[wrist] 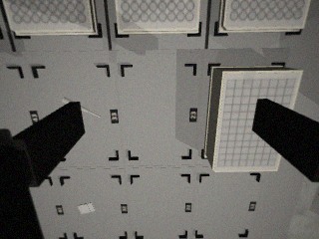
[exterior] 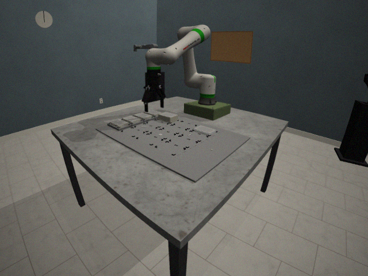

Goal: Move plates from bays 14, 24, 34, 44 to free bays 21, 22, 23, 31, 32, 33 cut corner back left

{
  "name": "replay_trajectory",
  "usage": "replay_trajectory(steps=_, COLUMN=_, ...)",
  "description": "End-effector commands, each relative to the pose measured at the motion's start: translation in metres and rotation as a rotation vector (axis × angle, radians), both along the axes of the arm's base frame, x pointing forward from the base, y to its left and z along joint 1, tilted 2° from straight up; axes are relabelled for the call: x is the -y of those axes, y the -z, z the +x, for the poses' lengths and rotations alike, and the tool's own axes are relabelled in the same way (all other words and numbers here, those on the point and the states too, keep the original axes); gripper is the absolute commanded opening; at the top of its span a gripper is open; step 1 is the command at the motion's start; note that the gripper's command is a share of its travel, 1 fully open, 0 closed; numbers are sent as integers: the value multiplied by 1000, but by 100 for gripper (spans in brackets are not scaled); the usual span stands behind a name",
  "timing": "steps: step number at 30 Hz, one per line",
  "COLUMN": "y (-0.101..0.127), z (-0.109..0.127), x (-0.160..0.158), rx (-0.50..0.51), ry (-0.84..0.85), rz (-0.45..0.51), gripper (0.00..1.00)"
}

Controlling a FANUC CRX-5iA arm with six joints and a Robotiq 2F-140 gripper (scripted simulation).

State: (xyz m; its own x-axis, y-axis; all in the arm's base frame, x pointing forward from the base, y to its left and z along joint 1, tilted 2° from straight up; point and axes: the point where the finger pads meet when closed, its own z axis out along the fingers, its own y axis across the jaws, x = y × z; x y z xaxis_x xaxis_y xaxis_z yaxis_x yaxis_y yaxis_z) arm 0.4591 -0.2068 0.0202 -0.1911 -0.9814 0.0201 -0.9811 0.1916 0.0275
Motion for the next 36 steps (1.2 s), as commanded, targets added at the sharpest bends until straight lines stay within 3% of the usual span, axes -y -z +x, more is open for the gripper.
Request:
replay_trajectory(steps=1, y=-1, z=1, x=0, rx=2, ry=0, rz=-1, gripper=100)
replay_trajectory(steps=36, y=1, z=22, x=-110, rx=2, ry=0, rz=-1, gripper=100)
